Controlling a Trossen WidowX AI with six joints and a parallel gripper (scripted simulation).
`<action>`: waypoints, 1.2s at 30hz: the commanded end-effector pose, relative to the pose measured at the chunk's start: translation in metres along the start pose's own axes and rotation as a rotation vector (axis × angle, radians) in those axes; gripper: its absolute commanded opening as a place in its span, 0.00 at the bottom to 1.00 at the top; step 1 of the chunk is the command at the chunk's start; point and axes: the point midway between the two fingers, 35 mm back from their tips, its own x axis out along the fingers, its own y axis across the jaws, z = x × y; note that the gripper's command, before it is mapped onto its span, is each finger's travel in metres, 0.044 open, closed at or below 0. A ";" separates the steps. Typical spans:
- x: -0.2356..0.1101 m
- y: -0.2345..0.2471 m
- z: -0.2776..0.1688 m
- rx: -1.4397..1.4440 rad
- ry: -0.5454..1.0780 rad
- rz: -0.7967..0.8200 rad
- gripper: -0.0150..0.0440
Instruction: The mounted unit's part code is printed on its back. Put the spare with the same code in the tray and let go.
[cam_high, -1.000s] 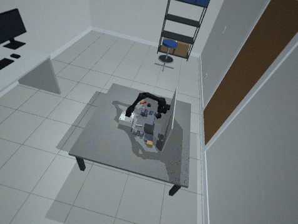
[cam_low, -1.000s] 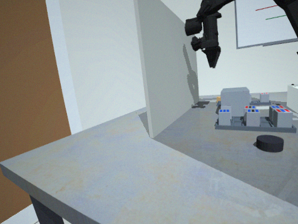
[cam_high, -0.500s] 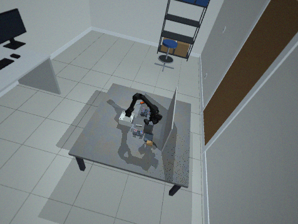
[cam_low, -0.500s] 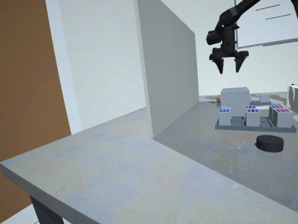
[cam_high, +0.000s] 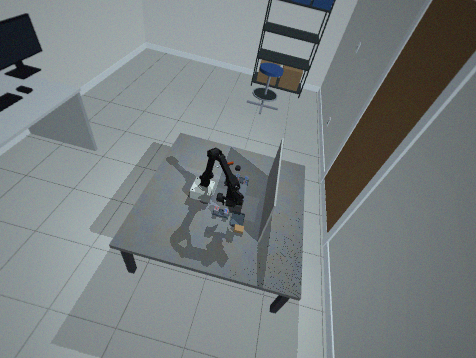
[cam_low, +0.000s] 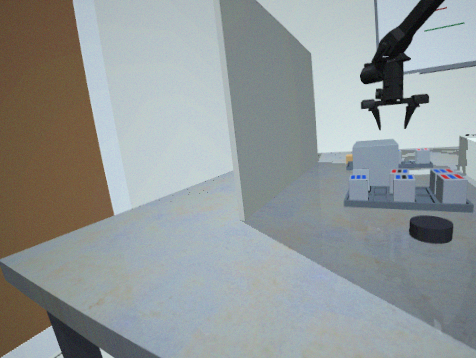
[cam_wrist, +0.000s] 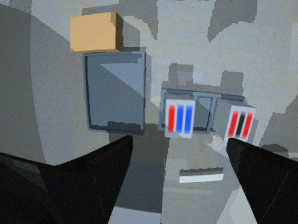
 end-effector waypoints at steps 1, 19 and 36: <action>0.023 -0.008 -0.002 0.007 0.020 -0.022 0.76; 0.040 -0.006 -0.002 0.007 0.021 -0.021 0.76; 0.068 -0.005 -0.003 0.007 0.021 -0.021 0.76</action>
